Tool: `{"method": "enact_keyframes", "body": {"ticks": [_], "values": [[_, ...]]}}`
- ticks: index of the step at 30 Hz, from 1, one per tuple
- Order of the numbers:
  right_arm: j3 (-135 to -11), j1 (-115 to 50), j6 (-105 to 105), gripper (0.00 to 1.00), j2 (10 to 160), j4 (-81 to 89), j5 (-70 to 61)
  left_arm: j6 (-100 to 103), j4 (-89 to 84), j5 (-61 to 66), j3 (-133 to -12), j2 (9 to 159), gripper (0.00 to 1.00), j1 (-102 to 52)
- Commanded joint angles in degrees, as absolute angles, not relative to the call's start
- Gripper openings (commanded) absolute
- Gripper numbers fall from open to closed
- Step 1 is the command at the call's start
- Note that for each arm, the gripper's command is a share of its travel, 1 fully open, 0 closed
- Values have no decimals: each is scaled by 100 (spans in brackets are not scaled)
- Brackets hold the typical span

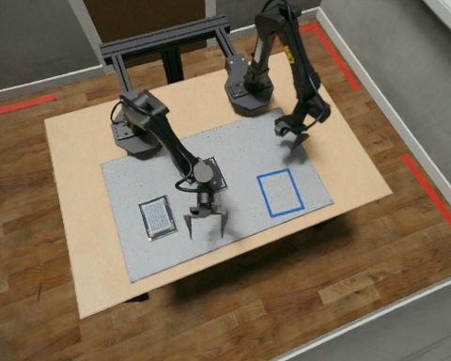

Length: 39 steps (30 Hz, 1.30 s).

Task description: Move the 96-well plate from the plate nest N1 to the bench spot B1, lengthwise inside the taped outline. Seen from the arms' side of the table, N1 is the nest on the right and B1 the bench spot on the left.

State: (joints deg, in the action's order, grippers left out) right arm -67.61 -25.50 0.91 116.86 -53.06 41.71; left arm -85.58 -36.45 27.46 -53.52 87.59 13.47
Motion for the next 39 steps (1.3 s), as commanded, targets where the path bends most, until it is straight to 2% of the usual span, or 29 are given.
{"method": "enact_keyframes", "body": {"ticks": [1, 4, 17, 31, 39], "values": [[-6085, -2383, -604, 100, 10963, -4220, 3827, -7201, -2800, 2259, -5223, 8390, 100, 662], [-5877, -2342, -711, 100, 10747, -3989, 3718, -6949, -2642, 2137, -5177, 8329, 100, 423], [-4382, -1445, -1361, 100, 8449, -884, 1854, -3831, -693, 510, -4562, 7580, 100, -2865], [-4204, -76, -603, 100, 7581, 1390, -11, -1268, 894, -897, -4097, 7045, 100, -5585], [-4285, 429, -226, 100, 7578, 1891, -365, -684, 1435, -1536, -3939, 6988, 100, -6495]]}}
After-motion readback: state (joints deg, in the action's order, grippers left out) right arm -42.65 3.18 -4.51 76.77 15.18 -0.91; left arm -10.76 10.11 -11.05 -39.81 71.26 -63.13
